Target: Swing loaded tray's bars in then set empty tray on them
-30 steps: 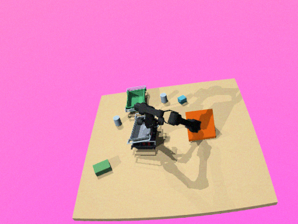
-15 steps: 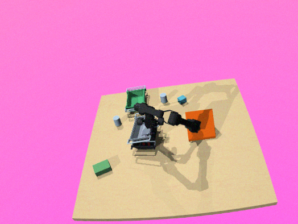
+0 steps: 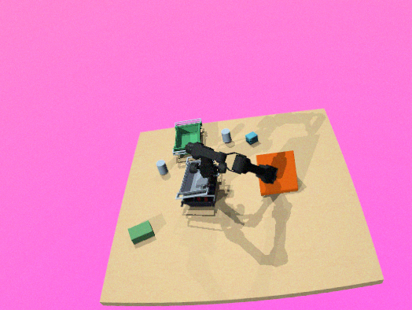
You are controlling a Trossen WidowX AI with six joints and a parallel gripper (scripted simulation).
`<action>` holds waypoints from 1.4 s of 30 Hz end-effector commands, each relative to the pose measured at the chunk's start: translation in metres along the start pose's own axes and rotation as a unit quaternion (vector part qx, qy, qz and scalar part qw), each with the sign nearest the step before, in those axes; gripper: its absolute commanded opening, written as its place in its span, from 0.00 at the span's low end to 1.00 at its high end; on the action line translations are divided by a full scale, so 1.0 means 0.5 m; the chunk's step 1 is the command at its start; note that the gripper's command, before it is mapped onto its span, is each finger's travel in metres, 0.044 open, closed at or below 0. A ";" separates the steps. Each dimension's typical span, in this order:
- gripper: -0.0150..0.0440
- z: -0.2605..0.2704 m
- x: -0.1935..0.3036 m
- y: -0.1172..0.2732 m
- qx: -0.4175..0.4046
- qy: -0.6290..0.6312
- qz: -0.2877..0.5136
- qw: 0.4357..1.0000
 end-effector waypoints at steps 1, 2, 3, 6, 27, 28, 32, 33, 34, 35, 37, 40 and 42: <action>0.25 0.008 -0.008 -0.016 -0.016 0.005 0.003 1.000; 0.25 0.008 -0.008 -0.016 -0.016 0.005 0.003 1.000; 0.25 0.008 -0.008 -0.016 -0.016 0.005 0.003 1.000; 0.25 0.008 -0.008 -0.016 -0.016 0.005 0.003 1.000; 0.25 0.014 -0.010 -0.029 -0.015 0.005 0.003 1.000; 0.25 0.015 -0.010 -0.030 -0.016 0.005 0.003 1.000; 0.25 0.015 -0.010 -0.030 -0.016 0.005 0.003 1.000; 0.25 0.015 -0.010 -0.030 -0.016 0.005 0.003 1.000; 0.25 0.015 -0.010 -0.030 -0.016 0.005 0.003 1.000; 0.25 0.015 -0.010 -0.030 -0.016 0.005 0.003 1.000; 0.25 0.015 -0.010 -0.030 -0.016 0.005 0.003 1.000; 0.25 0.015 -0.010 -0.030 -0.016 0.005 0.003 1.000; 0.25 0.015 -0.010 -0.030 -0.016 0.005 0.003 1.000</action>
Point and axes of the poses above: the point midway between the two fingers, 35 mm back from their tips, its own y axis back along the fingers, its own z axis across the jaws, x = y × z, the point moved 6 cm from there along y, back along the fingers, and after that the axes turned 13 degrees about -y, right-handed, at the moved point
